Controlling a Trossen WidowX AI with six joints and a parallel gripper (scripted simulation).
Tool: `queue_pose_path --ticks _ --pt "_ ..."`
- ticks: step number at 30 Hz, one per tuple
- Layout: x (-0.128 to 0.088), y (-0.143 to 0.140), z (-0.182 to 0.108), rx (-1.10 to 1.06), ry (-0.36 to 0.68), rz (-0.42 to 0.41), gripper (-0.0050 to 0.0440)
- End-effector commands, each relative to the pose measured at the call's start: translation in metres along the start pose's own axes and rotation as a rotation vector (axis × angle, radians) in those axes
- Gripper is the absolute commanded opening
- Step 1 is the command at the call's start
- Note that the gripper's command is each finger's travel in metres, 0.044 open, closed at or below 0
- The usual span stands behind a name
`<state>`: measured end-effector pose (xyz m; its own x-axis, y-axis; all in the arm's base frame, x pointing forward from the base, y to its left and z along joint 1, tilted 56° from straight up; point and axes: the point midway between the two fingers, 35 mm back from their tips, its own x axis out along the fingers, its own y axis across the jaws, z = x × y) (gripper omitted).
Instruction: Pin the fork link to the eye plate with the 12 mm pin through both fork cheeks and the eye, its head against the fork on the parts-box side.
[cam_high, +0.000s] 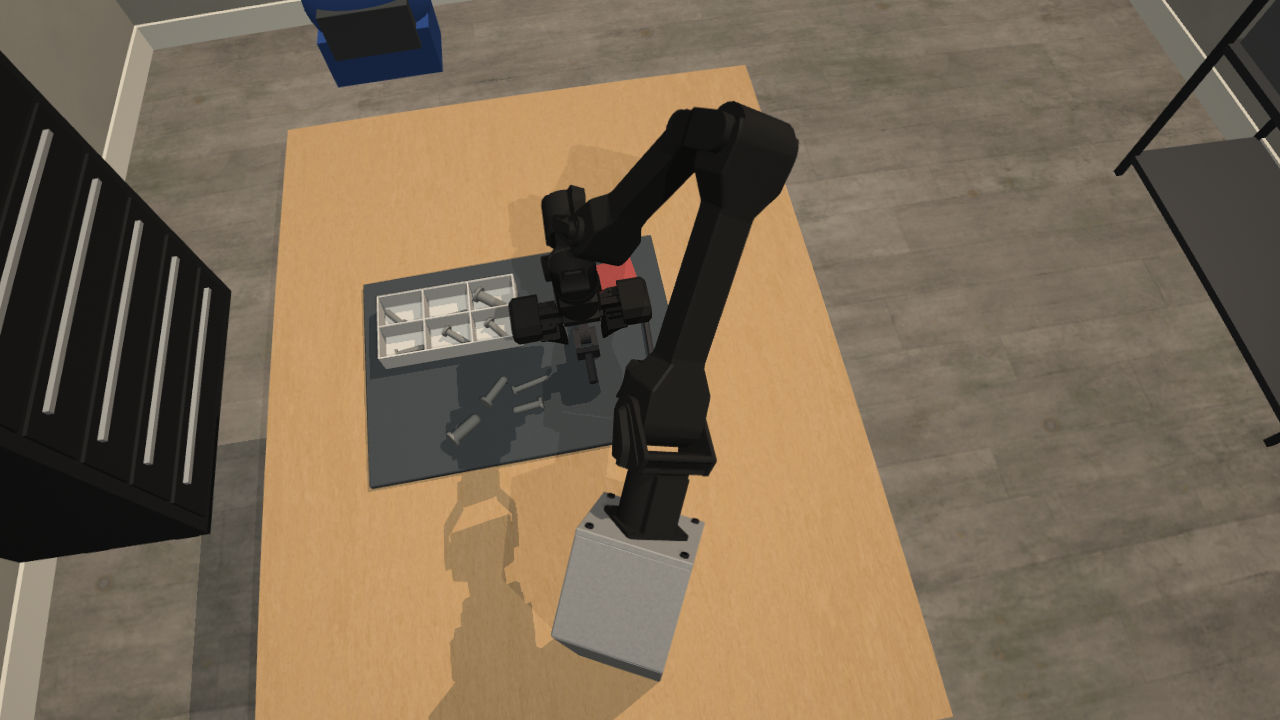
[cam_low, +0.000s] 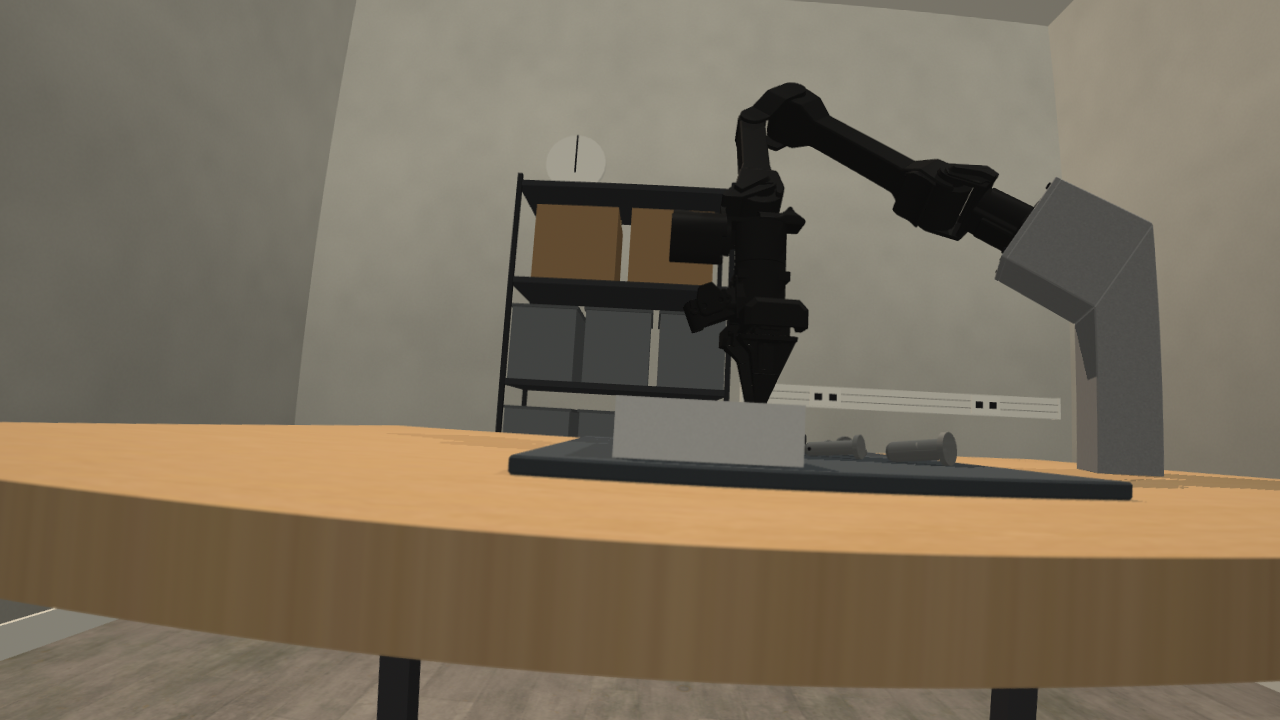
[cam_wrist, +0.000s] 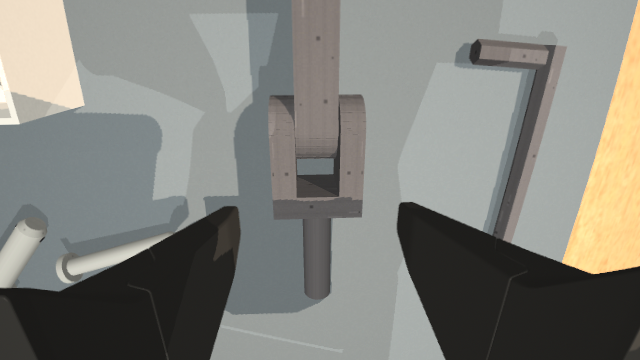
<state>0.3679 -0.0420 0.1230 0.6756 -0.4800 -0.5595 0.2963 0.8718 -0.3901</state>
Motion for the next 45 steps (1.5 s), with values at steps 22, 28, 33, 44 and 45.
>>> queue_pose_path --ticks 22,28,33,44,45 --pt "0.002 0.068 -0.023 0.922 0.004 -0.001 0.025" --pt "0.001 0.084 -0.031 1.156 0.001 -0.001 0.025" --pt "0.0 0.094 -0.036 1.306 -0.003 0.0 0.025" --pt "0.0 0.094 -0.038 1.325 -0.001 -0.001 0.007" --pt "0.0 0.094 -0.038 1.324 -0.002 0.0 0.007"
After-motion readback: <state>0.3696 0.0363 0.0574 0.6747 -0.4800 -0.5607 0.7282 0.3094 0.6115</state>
